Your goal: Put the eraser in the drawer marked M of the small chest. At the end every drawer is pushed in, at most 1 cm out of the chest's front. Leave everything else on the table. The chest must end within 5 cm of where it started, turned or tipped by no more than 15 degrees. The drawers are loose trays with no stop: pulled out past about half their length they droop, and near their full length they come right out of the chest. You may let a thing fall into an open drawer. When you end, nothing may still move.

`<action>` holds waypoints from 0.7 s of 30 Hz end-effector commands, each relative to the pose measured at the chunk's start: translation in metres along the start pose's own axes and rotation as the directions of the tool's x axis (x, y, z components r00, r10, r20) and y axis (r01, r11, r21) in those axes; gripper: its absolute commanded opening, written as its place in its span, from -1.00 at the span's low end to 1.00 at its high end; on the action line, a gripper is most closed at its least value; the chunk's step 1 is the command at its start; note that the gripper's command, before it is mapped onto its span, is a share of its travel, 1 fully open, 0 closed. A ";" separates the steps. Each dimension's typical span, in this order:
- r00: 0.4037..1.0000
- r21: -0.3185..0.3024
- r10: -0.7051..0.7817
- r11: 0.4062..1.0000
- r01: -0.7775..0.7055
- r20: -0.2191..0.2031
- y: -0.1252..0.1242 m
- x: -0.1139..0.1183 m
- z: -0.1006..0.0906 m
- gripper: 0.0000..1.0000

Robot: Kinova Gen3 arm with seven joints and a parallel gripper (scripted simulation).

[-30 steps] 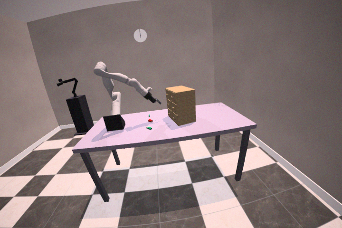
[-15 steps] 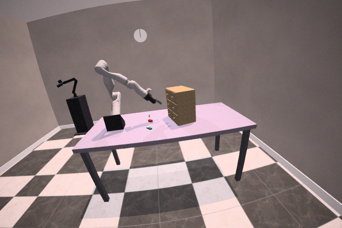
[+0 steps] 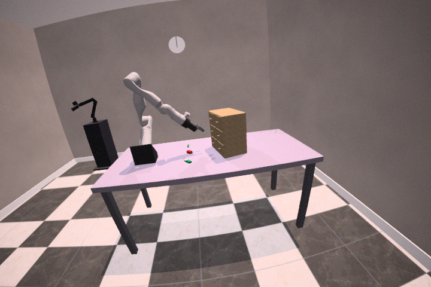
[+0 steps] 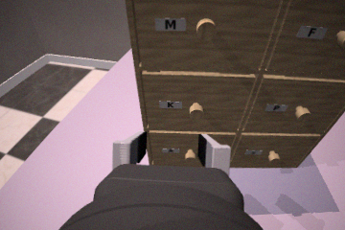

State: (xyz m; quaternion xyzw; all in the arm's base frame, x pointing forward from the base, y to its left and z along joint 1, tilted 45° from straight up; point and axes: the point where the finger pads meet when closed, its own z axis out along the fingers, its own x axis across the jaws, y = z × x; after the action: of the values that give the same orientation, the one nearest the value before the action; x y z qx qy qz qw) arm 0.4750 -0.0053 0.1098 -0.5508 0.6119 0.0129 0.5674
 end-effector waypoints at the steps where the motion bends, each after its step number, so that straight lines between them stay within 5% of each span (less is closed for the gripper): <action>1: 1.000 0.008 -0.014 1.000 0.014 -0.002 0.001 -0.006 0.003 1.00; 21: 1.000 0.106 -0.015 0.994 0.015 -0.003 0.003 -0.006 0.012 1.00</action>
State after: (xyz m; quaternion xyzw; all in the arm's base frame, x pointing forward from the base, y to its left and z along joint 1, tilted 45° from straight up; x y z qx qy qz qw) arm 0.4808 0.0000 0.1072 -0.5262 0.6111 -0.0228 0.5909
